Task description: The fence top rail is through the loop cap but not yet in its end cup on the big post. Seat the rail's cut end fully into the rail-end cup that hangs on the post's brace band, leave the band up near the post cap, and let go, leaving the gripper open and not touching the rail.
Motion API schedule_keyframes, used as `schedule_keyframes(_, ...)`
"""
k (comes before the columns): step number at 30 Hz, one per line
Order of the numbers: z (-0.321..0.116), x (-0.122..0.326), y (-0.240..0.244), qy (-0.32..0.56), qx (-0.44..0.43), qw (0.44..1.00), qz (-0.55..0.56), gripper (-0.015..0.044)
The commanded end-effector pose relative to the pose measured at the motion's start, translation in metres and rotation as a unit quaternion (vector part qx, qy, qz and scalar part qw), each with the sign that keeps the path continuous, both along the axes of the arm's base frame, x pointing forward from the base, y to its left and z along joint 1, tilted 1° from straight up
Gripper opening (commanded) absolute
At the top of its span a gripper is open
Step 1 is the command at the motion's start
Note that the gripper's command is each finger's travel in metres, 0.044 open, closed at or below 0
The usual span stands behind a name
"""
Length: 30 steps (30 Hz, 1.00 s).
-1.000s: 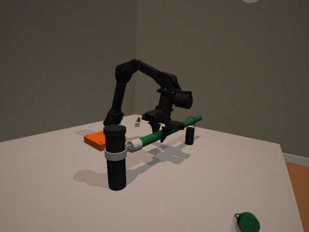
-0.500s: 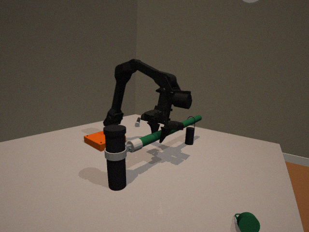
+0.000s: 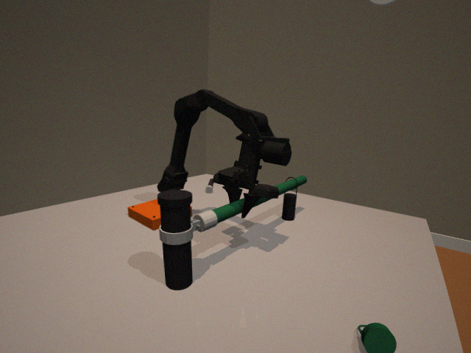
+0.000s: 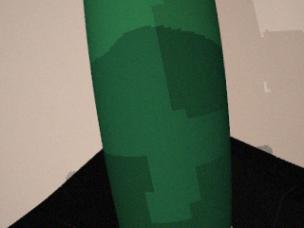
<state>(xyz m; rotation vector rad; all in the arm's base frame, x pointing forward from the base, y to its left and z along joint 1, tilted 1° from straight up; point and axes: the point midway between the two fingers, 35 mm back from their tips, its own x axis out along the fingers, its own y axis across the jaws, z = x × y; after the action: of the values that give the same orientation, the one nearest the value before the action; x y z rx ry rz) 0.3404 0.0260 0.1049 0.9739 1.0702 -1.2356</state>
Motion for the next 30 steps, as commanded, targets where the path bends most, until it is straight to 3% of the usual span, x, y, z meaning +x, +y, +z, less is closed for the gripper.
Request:
schedule_keyframes(1,0.003,0.000,-0.006,-0.002,-0.007,1.000,0.000,0.0000)
schedule_keyframes(13,0.000,0.000,-0.001,0.000,0.000,1.000,0.000,0.0000)
schedule_keyframes(30,0.017,-0.001,0.015,0.000,0.001,1.000,0.000,0.0440)
